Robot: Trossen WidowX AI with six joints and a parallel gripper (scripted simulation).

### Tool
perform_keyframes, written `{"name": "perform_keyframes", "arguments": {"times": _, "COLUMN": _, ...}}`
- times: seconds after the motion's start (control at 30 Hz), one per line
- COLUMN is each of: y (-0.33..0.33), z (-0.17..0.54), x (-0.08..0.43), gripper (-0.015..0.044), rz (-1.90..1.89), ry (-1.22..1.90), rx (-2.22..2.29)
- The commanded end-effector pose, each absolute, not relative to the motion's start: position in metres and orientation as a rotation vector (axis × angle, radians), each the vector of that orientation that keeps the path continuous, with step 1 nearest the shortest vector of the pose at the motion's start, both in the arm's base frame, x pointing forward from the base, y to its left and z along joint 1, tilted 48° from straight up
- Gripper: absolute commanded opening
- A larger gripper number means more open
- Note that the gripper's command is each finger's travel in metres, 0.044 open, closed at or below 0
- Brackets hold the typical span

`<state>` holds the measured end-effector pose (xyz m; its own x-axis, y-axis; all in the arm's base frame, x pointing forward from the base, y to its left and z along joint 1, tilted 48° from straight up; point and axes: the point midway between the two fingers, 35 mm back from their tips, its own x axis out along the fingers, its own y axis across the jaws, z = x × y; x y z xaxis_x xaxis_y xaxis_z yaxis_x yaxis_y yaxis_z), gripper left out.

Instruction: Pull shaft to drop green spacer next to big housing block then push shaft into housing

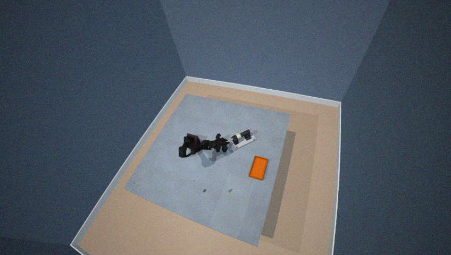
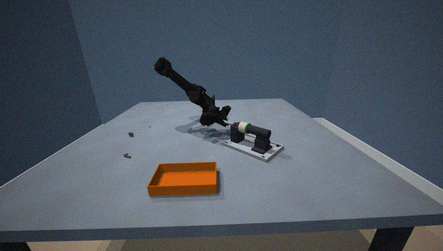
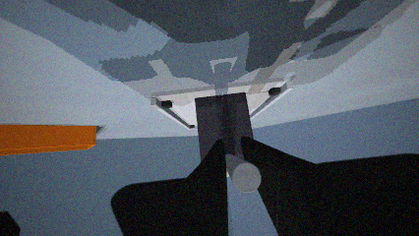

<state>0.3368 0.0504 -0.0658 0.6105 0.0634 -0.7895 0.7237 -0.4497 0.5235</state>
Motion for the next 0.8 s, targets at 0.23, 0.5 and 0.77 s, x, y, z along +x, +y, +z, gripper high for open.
{"name": "perform_keyframes", "arguments": {"times": 0.23, "y": 0.0498, "z": -0.0654, "x": 0.3354, "gripper": 0.0000, "rz": -0.887, "ry": 0.632, "rx": 1.896}}
{"name": "perform_keyframes", "arguments": {"times": 0.5, "y": 0.0494, "z": -0.0650, "x": 0.3348, "gripper": 0.0000, "rz": -0.887, "ry": 0.632, "rx": 1.896}}
{"name": "perform_keyframes", "arguments": {"times": 0.77, "y": 0.0490, "z": -0.0646, "x": 0.3343, "gripper": 0.0000, "rz": -0.887, "ry": 0.632, "rx": 1.896}}
